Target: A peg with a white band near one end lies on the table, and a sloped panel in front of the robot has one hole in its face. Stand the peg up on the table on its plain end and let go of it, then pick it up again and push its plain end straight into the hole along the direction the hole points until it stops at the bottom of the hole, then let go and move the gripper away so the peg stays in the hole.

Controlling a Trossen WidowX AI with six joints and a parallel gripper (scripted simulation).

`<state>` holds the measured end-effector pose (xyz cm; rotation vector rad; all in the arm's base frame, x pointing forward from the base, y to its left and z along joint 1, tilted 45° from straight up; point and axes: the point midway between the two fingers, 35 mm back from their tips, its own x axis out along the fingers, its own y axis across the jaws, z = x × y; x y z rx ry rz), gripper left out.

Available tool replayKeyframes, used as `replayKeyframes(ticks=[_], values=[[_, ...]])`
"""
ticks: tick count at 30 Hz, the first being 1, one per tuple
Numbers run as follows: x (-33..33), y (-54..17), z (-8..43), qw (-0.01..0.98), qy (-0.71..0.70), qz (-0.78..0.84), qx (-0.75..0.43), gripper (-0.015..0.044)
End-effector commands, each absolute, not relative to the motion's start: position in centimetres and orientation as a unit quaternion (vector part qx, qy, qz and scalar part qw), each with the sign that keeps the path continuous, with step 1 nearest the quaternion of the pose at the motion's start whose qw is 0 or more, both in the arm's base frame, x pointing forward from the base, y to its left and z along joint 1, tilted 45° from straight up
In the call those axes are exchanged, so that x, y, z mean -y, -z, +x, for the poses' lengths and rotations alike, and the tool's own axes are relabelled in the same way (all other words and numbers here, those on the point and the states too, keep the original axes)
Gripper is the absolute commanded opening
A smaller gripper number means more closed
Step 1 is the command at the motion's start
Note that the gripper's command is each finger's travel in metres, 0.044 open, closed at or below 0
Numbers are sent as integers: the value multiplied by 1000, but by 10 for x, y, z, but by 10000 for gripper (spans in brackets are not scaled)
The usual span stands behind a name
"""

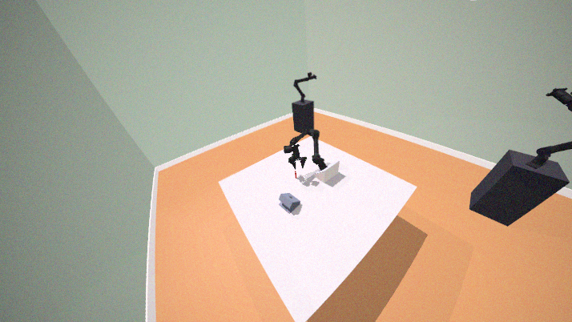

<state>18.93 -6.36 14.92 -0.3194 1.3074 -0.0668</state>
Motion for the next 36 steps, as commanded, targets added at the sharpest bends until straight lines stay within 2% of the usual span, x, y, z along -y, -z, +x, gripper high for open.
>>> replayKeyframes(ticks=[1,10,19,28,36], values=[[68,-149,189,750,59,-162,-639,440],[76,-153,194,665,130,-232,-698,440],[78,-165,212,594,194,-328,-709,440],[78,-166,212,593,197,-329,-708,440],[78,-165,212,621,262,-272,-687,440]])
